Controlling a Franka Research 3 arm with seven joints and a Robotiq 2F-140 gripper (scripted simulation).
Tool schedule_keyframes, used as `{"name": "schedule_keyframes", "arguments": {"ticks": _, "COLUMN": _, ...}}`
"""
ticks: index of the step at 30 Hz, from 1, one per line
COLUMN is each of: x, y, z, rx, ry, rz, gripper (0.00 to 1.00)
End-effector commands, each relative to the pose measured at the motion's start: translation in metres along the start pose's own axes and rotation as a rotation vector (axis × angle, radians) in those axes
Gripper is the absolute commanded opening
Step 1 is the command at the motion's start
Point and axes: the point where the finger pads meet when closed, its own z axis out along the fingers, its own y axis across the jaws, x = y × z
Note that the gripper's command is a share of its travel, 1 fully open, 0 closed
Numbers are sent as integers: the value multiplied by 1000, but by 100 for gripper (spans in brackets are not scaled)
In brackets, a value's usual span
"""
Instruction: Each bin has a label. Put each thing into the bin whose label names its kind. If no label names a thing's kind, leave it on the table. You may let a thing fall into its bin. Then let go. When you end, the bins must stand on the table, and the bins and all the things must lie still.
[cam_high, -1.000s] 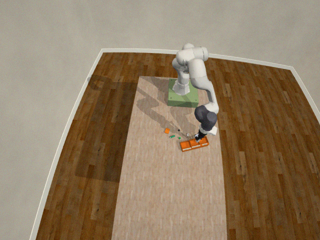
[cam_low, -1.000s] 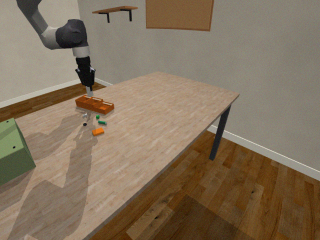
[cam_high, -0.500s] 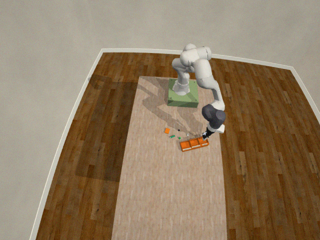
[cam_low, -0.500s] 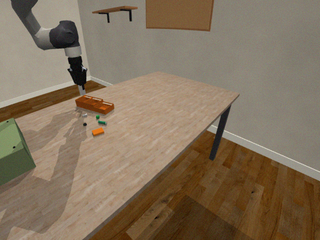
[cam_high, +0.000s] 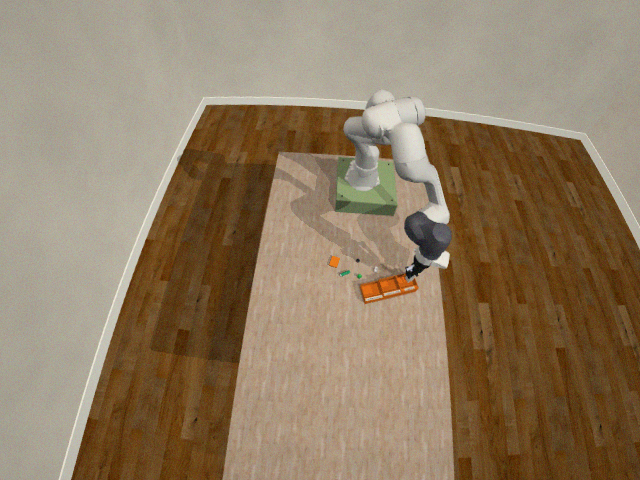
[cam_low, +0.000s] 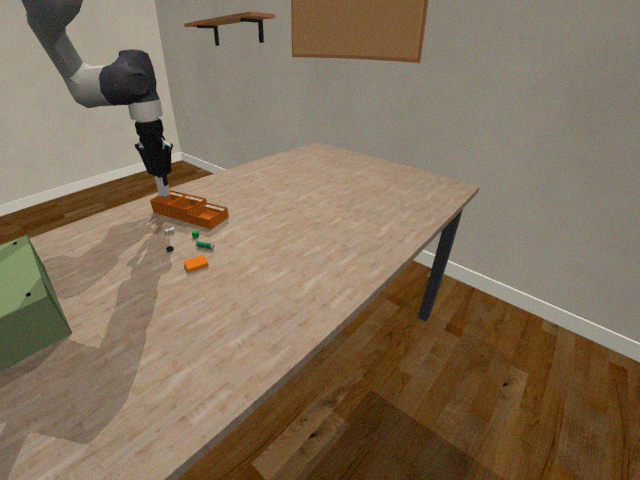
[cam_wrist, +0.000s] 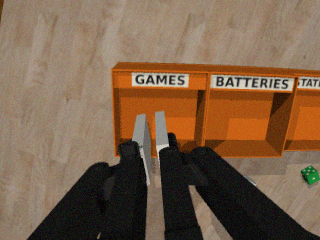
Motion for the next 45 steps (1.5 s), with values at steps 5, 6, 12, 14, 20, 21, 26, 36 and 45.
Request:
{"name": "schedule_keyframes", "arguments": {"ticks": 5, "x": 4, "y": 0, "z": 19, "rx": -2, "ry": 10, "rz": 17, "gripper": 5}}
{"name": "schedule_keyframes", "arguments": {"ticks": 6, "x": 4, "y": 0, "z": 22, "rx": -2, "ry": 10, "rz": 17, "gripper": 5}}
{"name": "schedule_keyframes", "arguments": {"ticks": 12, "x": 4, "y": 0, "z": 32, "rx": -2, "ry": 10, "rz": 17, "gripper": 5}}
{"name": "schedule_keyframes", "arguments": {"ticks": 14, "x": 4, "y": 0, "z": 38, "rx": -2, "ry": 10, "rz": 17, "gripper": 5}}
{"name": "schedule_keyframes", "arguments": {"ticks": 20, "x": 4, "y": 0, "z": 38, "rx": -2, "ry": 10, "rz": 17, "gripper": 5}}
{"name": "schedule_keyframes", "arguments": {"ticks": 21, "x": 4, "y": 0, "z": 38, "rx": -2, "ry": 10, "rz": 17, "gripper": 5}}
{"name": "schedule_keyframes", "arguments": {"ticks": 26, "x": 4, "y": 0, "z": 38, "rx": -2, "ry": 10, "rz": 17, "gripper": 5}}
{"name": "schedule_keyframes", "arguments": {"ticks": 36, "x": 4, "y": 0, "z": 38, "rx": -2, "ry": 10, "rz": 17, "gripper": 5}}
{"name": "schedule_keyframes", "arguments": {"ticks": 45, "x": 4, "y": 0, "z": 38, "rx": -2, "ry": 10, "rz": 17, "gripper": 5}}
